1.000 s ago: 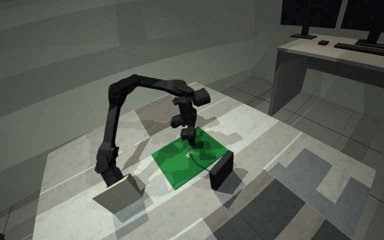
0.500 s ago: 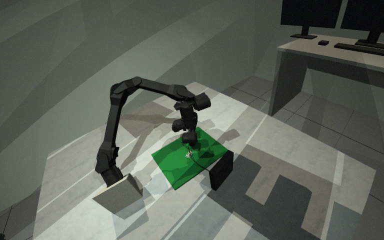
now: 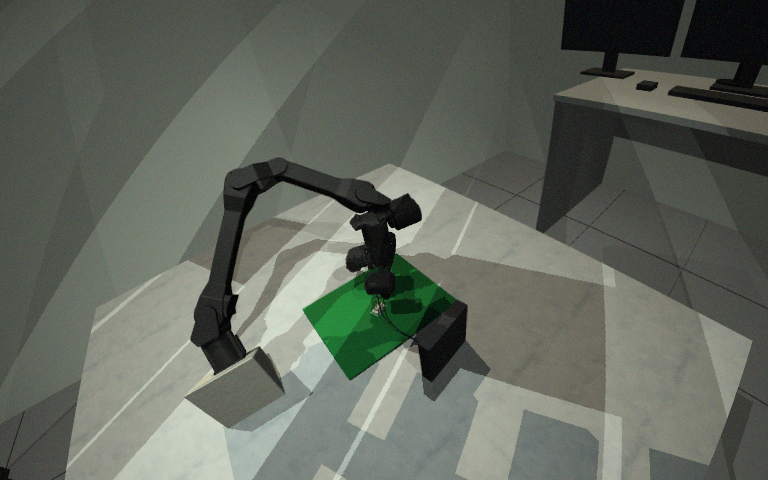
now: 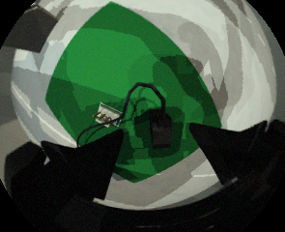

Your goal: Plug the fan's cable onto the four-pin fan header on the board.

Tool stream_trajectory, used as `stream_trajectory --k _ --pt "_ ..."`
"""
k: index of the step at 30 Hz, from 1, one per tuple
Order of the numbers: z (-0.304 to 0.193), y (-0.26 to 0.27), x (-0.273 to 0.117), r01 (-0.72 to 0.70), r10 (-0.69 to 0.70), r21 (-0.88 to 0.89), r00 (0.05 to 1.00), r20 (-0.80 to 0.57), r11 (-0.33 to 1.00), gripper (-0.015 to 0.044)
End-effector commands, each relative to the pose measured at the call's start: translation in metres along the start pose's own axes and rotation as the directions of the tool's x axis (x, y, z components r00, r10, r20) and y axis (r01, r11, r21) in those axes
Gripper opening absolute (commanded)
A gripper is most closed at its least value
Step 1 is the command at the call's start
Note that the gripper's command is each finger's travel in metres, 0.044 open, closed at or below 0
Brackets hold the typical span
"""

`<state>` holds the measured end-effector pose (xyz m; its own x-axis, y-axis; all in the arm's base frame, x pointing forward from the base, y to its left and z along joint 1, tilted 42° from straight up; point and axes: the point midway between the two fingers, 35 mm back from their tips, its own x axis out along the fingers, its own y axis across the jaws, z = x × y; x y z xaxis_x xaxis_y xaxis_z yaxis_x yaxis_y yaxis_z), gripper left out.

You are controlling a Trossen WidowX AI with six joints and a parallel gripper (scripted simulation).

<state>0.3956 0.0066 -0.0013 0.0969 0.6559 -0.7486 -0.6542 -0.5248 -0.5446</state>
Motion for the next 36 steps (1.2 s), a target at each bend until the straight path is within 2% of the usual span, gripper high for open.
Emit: stream_trajectory --k 1,16,20,24,29,36 --pt "0.000 0.000 0.000 0.000 0.000 0.000 1.000 0.000 1.000 0.0414" --pt "0.000 0.000 0.000 0.000 0.000 0.000 1.000 0.000 1.000 0.0020" --pt "0.000 0.000 -0.003 0.000 0.000 0.000 1.000 0.000 1.000 0.0000" --pt "-0.001 0.000 -0.047 0.001 -0.001 0.006 1.000 0.003 1.000 0.0000" --pt "-0.001 0.001 -0.049 0.002 -0.002 0.012 1.000 0.003 1.000 0.0000" --pt "0.000 0.008 -0.049 0.000 -0.001 0.228 1.000 0.003 0.974 0.0000"
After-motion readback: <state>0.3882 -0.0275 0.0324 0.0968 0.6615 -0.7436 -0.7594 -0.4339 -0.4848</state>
